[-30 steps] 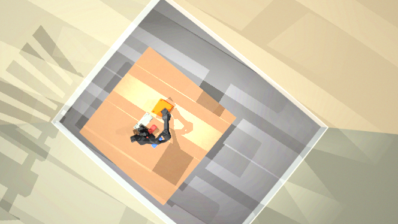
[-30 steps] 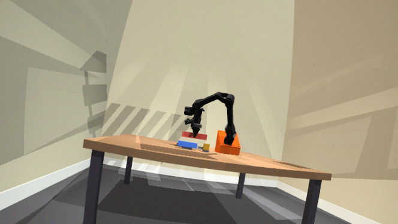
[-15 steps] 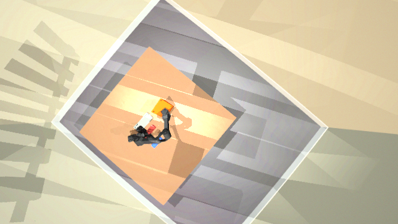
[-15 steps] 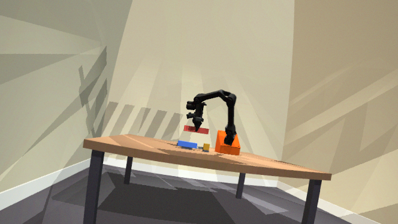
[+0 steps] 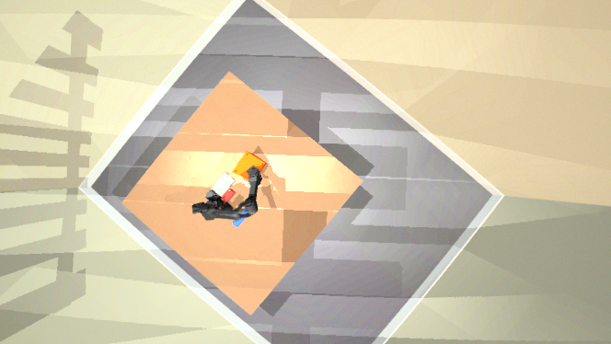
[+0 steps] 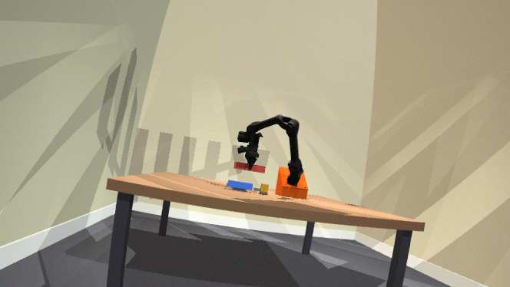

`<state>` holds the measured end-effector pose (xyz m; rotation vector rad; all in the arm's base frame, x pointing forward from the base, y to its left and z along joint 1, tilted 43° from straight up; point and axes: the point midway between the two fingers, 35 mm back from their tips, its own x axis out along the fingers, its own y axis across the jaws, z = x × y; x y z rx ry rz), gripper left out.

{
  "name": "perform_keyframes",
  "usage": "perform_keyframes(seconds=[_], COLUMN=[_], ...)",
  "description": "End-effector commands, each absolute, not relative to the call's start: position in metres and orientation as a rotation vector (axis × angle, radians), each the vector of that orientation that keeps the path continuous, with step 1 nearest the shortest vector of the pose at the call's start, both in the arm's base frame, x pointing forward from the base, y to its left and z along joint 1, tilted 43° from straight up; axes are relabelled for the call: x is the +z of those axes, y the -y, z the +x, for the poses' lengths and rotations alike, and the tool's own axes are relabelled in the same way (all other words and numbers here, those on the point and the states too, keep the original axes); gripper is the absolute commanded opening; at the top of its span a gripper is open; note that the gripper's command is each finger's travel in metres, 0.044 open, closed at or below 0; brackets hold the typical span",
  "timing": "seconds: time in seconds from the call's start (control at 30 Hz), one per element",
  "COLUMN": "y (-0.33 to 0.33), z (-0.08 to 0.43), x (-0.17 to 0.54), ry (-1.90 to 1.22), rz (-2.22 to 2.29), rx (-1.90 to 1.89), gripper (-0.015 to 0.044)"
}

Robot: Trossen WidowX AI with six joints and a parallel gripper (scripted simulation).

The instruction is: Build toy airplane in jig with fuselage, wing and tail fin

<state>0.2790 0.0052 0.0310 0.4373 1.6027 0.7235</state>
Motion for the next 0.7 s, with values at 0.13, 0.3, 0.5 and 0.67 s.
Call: perform_keyframes(seconds=[0.13, 0.3, 0.5, 0.67], y=[0.006, 0.013, 0.021, 0.028], z=[0.281, 0.281, 0.281, 0.279], x=[0.007, -0.008, -0.026, -0.041], ry=[-1.609, -1.610, -1.612, -1.613], rz=[0.438, 0.440, 0.442, 0.444], rx=[0.720, 0.716, 0.712, 0.710], gripper=[0.0000, 0.0000, 0.0000, 0.0000])
